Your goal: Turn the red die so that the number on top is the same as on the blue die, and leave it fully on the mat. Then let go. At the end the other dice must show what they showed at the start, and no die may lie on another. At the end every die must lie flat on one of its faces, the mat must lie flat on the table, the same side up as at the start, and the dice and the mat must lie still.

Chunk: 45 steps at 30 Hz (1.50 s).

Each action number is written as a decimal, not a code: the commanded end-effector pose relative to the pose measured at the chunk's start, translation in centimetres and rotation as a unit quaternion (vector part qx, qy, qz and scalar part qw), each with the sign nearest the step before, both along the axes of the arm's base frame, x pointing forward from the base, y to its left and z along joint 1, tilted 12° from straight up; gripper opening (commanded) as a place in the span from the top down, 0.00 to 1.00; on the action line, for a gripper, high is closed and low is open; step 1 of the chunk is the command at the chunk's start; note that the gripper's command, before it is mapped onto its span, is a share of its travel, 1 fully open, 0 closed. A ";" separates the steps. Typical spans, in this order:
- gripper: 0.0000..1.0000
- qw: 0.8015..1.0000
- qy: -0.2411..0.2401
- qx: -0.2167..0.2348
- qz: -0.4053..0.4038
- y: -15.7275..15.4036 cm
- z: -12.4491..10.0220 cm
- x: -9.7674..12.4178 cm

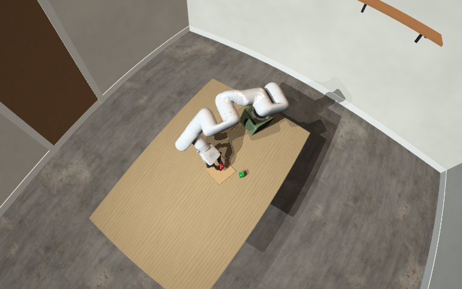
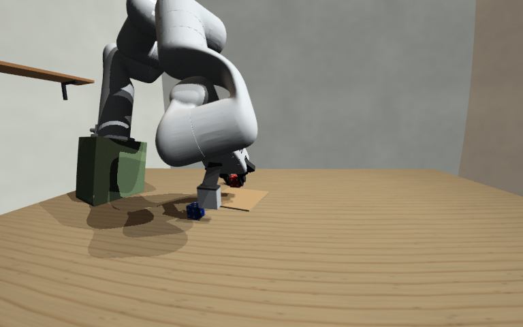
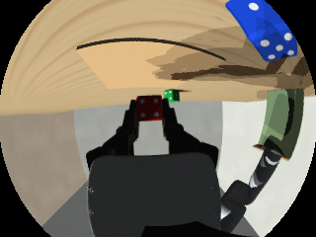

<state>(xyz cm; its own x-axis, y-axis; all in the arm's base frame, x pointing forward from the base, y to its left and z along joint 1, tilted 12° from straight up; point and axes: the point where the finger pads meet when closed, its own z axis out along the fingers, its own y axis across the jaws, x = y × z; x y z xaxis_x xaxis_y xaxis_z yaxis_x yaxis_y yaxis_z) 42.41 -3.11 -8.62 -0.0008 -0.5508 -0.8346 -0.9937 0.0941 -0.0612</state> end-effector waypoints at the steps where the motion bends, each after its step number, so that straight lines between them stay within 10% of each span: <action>1: 0.73 1.000 -0.002 -0.001 0.000 0.0 -0.4 0.2; 45: 0.73 1.000 -0.002 -0.001 0.000 0.4 -2.5 0.4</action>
<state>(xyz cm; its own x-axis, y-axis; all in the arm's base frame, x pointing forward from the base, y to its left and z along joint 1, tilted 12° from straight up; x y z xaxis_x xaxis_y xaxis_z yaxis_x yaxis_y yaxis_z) 42.67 -2.61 -11.25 -0.0001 -0.5509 -0.8346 -0.9937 0.0938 -0.0618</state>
